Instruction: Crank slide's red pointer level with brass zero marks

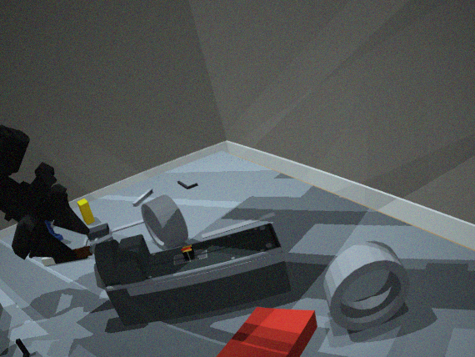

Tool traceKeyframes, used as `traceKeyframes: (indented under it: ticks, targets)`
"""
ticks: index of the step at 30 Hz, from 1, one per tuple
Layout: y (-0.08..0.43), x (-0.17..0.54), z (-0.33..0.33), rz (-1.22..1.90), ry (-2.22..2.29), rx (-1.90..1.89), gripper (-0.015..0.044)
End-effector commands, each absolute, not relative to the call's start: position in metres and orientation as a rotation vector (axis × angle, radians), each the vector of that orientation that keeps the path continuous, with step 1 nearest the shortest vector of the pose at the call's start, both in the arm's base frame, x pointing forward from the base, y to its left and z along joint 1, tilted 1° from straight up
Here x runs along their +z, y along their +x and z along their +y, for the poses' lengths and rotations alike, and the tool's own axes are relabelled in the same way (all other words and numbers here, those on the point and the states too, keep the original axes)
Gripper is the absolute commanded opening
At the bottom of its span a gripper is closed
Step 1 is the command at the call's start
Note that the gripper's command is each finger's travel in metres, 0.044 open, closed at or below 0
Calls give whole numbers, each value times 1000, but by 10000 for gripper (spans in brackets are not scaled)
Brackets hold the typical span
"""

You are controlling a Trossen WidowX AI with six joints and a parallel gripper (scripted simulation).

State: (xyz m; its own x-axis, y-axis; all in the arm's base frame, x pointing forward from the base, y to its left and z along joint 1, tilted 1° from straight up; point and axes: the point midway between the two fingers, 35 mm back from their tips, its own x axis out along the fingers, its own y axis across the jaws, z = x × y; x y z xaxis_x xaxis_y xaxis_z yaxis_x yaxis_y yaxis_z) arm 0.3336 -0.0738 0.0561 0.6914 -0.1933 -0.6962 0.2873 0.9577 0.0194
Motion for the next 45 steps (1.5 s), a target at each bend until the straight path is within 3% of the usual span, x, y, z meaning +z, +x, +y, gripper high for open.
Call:
traceKeyframes:
  ticks: [1, 15, 45]
  targets:
    - [334, 70, -74, 754, 130, -266, 440]
    - [338, 129, -78, 763, 119, -266, 440]
    - [449, 134, -149, 845, -57, -196, 440]
